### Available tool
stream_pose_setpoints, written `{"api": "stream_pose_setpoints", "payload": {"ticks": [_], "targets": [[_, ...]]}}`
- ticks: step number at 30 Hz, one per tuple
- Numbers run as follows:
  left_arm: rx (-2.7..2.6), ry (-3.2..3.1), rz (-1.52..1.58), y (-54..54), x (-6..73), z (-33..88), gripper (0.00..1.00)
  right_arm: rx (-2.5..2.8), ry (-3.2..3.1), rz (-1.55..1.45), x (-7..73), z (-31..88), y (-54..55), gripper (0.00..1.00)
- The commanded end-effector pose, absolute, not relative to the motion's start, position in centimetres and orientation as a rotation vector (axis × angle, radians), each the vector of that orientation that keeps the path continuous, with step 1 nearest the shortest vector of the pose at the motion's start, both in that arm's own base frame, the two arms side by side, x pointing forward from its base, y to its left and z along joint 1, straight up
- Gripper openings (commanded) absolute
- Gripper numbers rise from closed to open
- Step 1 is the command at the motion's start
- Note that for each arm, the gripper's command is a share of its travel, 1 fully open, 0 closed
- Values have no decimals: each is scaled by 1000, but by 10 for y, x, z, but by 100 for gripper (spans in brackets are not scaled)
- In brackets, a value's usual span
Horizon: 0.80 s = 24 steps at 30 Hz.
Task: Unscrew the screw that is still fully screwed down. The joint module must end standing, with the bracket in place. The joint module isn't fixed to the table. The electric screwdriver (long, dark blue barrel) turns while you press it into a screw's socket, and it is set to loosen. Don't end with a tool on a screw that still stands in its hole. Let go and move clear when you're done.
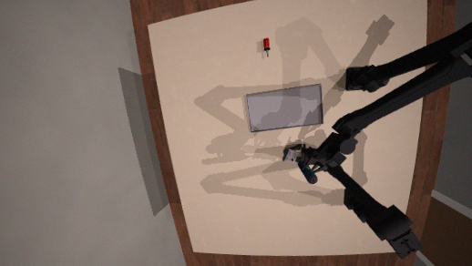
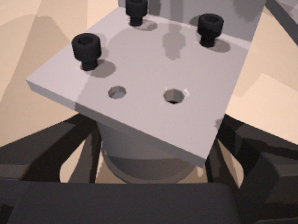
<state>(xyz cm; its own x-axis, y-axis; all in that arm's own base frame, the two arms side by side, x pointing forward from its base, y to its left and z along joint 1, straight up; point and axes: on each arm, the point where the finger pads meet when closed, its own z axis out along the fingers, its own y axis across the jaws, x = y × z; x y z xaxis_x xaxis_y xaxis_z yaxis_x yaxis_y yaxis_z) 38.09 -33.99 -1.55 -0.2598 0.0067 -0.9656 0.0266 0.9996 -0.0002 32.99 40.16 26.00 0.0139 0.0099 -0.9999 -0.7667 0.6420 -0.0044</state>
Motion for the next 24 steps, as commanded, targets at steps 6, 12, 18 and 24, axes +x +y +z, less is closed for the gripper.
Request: {"api": "stream_pose_setpoints", "payload": {"ticks": [6, 12, 18, 24], "targets": [[46, 1835, -18, -342, 374, -25, 59, -637, 1335, 714, 336, 326, 419, 42], [46, 1835, -18, -342, 374, -25, 59, -643, 1347, 711, 337, 326, 420, 42], [46, 1835, -18, -342, 374, -25, 59, -634, 1328, 716, 337, 331, 420, 42], [46, 1835, -18, -342, 374, -25, 59, -634, 1329, 716, 336, 337, 419, 42]]}}
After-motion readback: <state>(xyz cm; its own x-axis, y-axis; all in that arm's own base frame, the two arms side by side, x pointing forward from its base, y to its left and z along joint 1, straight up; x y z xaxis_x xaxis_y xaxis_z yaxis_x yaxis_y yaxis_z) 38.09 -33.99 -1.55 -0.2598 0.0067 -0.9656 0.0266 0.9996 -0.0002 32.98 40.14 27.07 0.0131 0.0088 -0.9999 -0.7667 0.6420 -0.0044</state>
